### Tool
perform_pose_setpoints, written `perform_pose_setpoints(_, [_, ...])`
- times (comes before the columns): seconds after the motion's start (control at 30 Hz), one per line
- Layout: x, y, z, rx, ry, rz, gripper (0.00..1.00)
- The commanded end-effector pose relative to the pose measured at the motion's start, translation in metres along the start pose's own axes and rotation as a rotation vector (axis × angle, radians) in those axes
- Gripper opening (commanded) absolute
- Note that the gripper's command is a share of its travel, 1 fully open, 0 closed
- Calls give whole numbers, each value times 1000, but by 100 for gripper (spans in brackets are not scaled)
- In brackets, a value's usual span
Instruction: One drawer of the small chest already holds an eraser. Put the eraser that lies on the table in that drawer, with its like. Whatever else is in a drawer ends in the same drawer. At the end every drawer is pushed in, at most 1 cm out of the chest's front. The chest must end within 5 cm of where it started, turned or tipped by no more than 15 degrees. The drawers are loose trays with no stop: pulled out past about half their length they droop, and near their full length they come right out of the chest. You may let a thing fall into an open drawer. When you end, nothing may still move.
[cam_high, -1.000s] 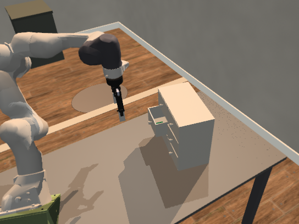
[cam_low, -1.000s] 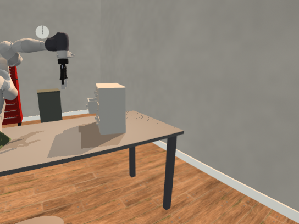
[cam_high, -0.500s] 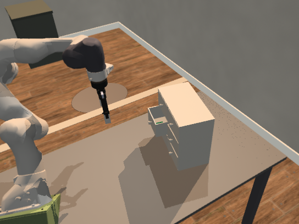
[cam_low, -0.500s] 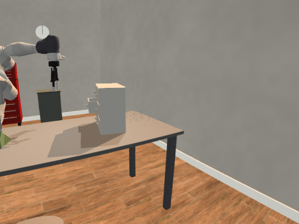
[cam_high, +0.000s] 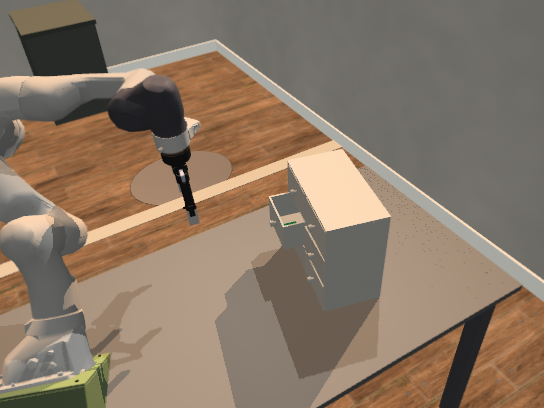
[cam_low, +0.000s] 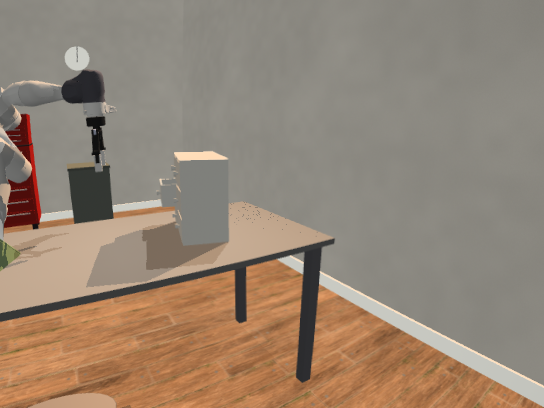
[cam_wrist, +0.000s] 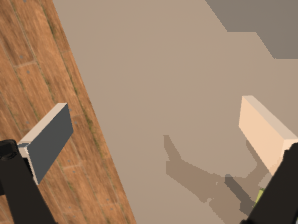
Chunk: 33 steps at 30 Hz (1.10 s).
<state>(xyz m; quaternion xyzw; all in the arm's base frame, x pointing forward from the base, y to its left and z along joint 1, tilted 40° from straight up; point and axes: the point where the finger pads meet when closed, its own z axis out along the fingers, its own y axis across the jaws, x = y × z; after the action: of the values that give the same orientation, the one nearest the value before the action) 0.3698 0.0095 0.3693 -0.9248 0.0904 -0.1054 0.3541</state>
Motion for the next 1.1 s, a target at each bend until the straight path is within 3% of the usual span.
perform_pose_setpoints(0.0, [27,-28,19,44,89,-72,100])
perform_pose_setpoints(0.07, [27,-28,19,44,89,-72,100])
perform_pose_setpoints(0.13, [53,-63,43,104,201,-136,100])
perform_pose_setpoints(0.2, [53,-63,43,104,201,-136,100])
perform_pose_setpoints(0.23, [65,-80,55,132,270,-161,100])
perform_pose_setpoints(0.3, [65,-80,55,132,270,-161,100])
perform_pose_setpoints(0.33, [77,-92,67,155,344,-178,100])
perform_pose_setpoints(0.43, [77,-92,67,155,344,-178,100])
perform_pose_setpoints(0.47, [86,-100,76,170,420,-186,100])
perform_pose_setpoints(0.63, [86,-100,76,170,420,-186,100])
perform_pose_setpoints(0.67, [94,-102,84,175,497,-185,100])
perform_pose_setpoints(0.73, [94,-102,84,175,497,-185,100])
perform_pose_setpoints(0.77, [100,-99,90,171,571,-176,100])
perform_pose_setpoints(0.87, [100,-99,90,171,571,-176,100])
perform_pose_setpoints(0.9, [104,-91,94,158,641,-160,100])
perform_pose_setpoints(1.07, [104,-91,94,158,641,-160,100])
